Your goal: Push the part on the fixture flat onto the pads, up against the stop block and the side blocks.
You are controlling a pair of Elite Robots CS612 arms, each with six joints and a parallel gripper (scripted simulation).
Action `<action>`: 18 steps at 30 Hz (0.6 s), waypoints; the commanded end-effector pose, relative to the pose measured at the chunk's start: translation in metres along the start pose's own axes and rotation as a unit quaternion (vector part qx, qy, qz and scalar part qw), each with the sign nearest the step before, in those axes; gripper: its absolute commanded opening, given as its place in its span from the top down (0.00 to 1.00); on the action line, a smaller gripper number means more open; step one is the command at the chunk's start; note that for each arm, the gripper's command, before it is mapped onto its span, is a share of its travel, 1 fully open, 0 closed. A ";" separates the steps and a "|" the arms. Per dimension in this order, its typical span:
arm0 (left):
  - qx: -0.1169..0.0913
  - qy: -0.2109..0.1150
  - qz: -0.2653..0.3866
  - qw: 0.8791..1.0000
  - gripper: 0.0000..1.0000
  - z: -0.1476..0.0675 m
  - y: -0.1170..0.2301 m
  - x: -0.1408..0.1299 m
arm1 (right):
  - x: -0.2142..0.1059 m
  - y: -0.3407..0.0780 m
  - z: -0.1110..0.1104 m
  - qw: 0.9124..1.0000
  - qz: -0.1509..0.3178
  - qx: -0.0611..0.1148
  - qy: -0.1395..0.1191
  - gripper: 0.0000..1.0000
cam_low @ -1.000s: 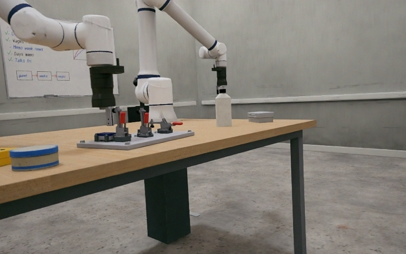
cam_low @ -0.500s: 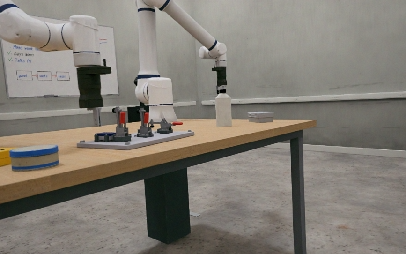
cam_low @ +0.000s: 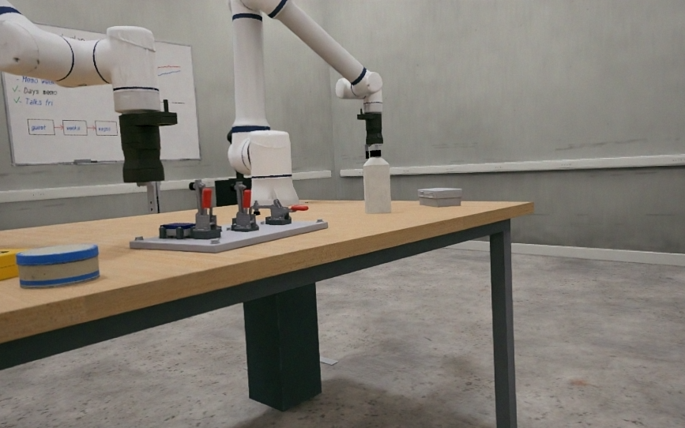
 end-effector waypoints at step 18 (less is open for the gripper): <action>0.000 -0.001 0.000 1.000 0.00 -0.001 0.000 -0.001 | 0.000 0.000 0.021 1.000 0.000 0.000 0.001 1.00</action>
Point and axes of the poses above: on each arm, the point where the finger pads meet when closed, its own z axis out along the fingers, its own y axis across the jaws, x = y × z, the point moved 4 cm from there along -z, back along the fingers
